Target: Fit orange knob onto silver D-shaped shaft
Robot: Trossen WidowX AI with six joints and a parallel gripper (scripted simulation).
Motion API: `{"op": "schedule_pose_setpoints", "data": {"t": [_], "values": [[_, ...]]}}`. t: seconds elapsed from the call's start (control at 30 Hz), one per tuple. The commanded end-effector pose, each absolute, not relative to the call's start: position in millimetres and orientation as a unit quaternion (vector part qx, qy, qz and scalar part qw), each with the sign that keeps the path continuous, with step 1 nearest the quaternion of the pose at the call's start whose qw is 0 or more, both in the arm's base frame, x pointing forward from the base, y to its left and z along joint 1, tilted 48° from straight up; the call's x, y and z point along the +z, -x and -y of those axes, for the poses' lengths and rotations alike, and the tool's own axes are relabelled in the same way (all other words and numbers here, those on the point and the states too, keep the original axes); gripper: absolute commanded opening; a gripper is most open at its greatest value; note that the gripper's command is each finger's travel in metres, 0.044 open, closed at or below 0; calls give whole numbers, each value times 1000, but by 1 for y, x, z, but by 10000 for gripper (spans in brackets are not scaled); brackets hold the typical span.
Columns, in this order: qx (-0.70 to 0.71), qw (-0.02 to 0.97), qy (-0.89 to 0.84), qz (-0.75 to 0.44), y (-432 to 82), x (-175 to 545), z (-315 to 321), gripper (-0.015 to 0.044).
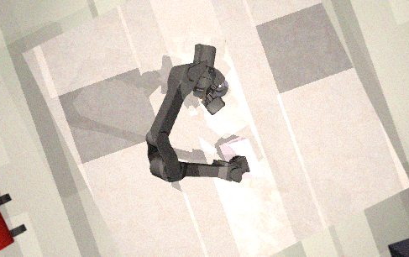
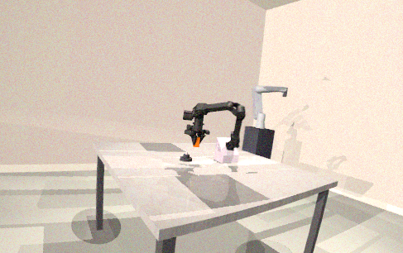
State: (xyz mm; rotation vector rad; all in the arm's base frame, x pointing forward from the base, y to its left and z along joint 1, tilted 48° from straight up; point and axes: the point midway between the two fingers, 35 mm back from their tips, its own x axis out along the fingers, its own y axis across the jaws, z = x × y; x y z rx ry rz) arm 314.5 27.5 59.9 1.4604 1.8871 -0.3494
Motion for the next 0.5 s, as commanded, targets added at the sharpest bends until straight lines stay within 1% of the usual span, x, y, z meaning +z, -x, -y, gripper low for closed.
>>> {"op": "schedule_pose_setpoints", "data": {"t": [0.0,0.47], "values": [[-135,363,-567,-727,-321,48,-19,0],[-135,363,-567,-727,-331,7,-4,0]]}}
